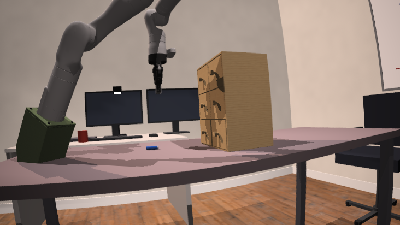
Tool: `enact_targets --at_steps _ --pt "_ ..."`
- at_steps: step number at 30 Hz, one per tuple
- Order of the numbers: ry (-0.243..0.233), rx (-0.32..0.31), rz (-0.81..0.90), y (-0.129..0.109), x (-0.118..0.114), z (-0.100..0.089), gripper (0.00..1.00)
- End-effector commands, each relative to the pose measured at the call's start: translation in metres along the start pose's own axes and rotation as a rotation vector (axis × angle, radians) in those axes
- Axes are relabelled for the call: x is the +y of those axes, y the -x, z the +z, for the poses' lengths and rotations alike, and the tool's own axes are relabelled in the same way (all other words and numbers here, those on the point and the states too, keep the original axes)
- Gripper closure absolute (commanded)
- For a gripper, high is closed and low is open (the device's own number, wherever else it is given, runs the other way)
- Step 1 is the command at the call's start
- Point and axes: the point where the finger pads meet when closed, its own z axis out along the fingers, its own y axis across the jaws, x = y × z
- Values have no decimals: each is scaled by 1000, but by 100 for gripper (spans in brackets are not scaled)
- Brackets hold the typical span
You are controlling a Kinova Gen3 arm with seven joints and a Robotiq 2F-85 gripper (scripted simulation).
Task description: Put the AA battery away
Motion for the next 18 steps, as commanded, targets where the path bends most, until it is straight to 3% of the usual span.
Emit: enact_targets --at_steps 1,9,18 --pt "-1 3 0 0 0 -3 100" --pt "-1 3 0 3 0 -18 100" --pt "-1 3 0 11 0 -49 100"
